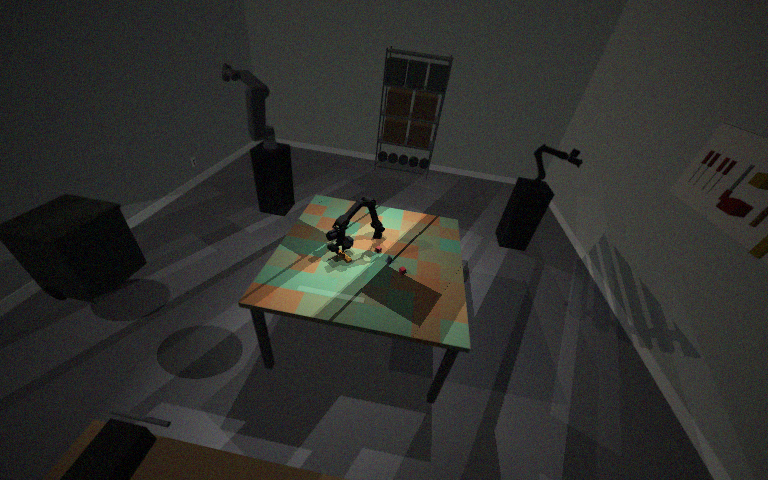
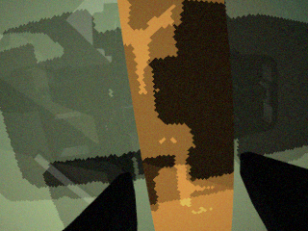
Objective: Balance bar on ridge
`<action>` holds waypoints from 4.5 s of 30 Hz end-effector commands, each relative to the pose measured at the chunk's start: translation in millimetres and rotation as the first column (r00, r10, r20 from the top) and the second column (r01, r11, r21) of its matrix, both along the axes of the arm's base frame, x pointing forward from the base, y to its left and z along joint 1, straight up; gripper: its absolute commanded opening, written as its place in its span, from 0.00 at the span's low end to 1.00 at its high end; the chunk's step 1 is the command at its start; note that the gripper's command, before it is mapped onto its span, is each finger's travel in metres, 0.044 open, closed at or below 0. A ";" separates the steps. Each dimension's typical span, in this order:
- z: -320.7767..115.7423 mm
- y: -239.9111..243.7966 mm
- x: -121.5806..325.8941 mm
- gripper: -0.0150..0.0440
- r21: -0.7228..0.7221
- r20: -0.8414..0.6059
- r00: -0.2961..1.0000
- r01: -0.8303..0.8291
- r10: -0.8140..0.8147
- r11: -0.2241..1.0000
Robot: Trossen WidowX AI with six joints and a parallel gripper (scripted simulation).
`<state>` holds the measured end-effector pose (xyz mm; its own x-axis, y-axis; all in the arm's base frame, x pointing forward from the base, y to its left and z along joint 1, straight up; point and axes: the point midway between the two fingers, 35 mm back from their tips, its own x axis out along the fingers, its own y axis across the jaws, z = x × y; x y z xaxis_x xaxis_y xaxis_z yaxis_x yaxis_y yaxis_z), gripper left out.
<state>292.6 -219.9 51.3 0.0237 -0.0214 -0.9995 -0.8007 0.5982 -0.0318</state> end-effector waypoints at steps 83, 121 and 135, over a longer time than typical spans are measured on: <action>95.9 139.3 30.3 0.25 0.002 -0.005 0.851 -0.526 0.526 0.851; 94.1 286.7 8.7 0.25 0.000 -0.010 0.334 -0.943 0.943 0.334; 92.9 327.7 1.0 0.25 -0.001 -0.011 0.151 -0.989 0.988 0.151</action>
